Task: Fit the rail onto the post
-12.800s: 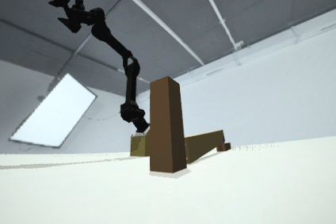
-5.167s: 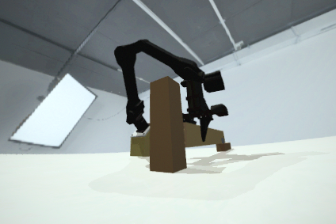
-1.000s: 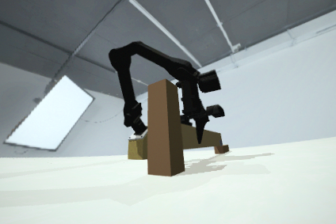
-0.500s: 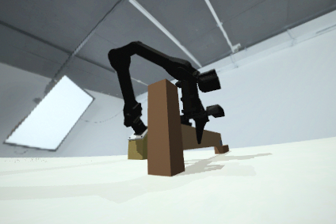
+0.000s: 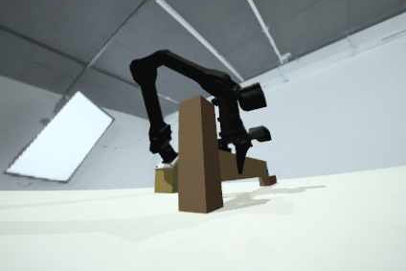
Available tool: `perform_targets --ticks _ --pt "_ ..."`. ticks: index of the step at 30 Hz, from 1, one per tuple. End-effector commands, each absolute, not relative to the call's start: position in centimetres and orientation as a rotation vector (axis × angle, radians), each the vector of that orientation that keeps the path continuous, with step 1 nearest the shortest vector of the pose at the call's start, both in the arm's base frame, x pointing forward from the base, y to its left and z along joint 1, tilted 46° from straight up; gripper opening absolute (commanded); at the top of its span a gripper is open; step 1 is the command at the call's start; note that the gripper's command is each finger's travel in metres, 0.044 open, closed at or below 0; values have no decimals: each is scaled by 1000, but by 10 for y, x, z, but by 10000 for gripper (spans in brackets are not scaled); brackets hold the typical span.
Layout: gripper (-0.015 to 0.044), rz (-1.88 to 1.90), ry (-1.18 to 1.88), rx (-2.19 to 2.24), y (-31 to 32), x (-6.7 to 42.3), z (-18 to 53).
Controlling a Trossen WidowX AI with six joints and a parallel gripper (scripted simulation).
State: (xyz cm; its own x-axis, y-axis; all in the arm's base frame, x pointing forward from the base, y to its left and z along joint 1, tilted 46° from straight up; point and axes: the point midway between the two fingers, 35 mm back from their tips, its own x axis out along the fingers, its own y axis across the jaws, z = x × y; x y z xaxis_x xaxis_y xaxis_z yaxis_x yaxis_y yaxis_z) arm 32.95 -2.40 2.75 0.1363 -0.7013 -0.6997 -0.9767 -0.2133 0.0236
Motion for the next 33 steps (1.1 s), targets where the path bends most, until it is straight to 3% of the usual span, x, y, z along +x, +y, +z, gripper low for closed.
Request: perform_targets --ticks 1,33 --pt "0 824 1596 -1985 -23 332 33" --pt "0 823 1596 -1985 -30 334 40"
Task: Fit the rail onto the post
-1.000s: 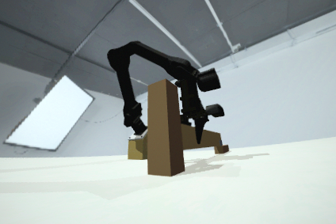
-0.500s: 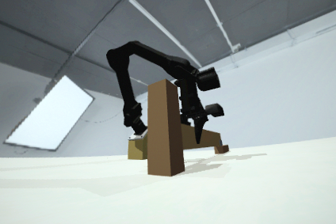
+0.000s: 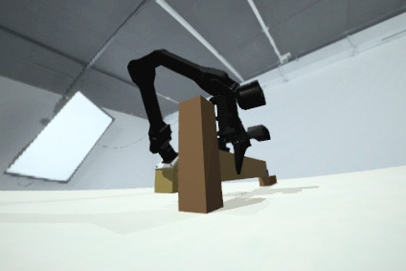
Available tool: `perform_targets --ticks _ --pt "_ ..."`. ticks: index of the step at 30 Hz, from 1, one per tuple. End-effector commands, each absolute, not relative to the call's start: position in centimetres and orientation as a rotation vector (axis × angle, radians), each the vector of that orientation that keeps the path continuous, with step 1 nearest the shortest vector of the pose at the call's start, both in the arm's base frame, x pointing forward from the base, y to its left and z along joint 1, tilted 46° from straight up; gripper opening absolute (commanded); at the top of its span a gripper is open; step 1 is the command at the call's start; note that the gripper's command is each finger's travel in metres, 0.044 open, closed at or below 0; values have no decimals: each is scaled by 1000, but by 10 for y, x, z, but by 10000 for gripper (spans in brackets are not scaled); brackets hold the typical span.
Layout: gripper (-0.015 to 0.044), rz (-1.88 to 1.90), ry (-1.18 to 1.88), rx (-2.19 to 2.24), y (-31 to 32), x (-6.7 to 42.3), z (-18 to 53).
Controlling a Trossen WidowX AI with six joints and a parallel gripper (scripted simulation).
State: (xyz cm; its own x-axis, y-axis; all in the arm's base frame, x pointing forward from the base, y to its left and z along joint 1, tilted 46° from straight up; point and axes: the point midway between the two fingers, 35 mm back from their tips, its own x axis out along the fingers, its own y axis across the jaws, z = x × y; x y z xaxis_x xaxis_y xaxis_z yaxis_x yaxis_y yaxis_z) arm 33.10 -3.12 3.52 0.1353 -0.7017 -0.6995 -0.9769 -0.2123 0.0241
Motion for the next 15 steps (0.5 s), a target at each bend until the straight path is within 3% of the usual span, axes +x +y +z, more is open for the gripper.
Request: perform_targets --ticks 1,15 --pt "0 823 1596 -1985 -30 334 40" --pt "0 823 1596 -1985 -33 334 43"
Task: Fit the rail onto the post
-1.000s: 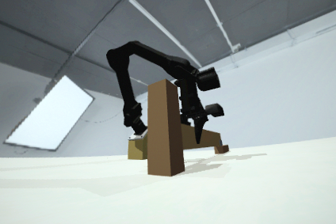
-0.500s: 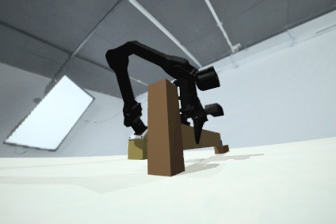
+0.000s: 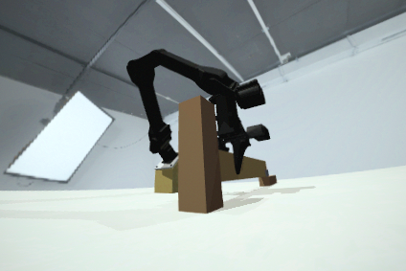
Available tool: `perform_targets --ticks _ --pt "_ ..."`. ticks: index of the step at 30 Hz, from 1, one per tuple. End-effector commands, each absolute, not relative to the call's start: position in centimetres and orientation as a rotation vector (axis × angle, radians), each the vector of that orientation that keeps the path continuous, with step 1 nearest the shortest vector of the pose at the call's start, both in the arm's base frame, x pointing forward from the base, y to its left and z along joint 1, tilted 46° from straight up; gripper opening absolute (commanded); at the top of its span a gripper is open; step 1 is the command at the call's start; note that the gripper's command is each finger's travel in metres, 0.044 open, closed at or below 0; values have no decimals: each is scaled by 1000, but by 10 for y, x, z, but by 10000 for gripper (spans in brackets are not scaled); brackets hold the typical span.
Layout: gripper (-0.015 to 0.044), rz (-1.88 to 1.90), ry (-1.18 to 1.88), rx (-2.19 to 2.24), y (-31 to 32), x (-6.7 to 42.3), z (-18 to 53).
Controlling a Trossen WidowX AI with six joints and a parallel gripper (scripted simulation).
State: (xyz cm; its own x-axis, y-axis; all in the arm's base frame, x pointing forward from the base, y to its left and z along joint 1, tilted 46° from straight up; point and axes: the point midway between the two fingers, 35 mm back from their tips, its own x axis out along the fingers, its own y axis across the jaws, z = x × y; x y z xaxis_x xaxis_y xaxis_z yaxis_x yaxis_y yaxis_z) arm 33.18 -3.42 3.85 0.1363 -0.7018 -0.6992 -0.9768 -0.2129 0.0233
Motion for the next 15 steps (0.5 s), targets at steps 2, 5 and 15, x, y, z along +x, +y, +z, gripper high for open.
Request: perform_targets --ticks 2,5,15 --pt "0 823 1596 -1985 -33 334 44" --pt "0 823 1596 -1985 -34 334 44" --pt "0 823 1596 -1985 -36 335 47"
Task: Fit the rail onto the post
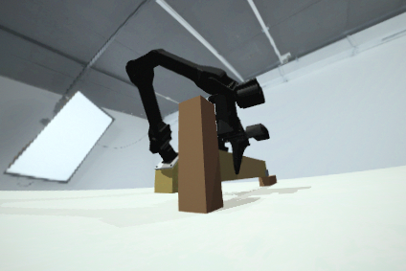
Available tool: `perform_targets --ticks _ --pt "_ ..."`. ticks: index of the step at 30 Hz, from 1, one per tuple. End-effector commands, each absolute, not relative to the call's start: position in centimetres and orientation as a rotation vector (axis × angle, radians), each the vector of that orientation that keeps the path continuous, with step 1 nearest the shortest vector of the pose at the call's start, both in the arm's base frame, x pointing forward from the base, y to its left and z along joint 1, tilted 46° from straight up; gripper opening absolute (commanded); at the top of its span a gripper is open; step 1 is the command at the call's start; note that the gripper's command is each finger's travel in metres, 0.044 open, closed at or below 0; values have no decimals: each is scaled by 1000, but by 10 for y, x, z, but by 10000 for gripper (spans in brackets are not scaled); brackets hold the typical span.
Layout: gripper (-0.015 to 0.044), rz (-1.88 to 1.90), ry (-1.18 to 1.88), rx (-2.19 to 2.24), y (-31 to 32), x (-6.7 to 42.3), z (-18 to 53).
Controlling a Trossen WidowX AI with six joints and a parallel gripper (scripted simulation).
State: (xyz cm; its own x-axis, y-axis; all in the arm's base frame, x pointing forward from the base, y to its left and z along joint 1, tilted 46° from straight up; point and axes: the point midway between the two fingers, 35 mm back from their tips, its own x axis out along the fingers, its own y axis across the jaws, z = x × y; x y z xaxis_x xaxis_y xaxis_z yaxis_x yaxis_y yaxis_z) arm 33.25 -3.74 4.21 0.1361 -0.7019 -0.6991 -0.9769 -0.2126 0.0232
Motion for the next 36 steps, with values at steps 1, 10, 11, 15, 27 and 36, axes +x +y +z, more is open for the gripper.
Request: perform_targets --ticks 1,10,11,15,27,36 --pt "0 823 1596 -1985 -36 335 47" --pt "0 823 1596 -1986 -38 335 49" --pt "0 823 1596 -1986 -39 335 49" --pt "0 823 1596 -1986 -39 336 50" --pt "289 836 1603 -1974 -38 333 44" --pt "440 836 1603 -1974 -38 333 44"
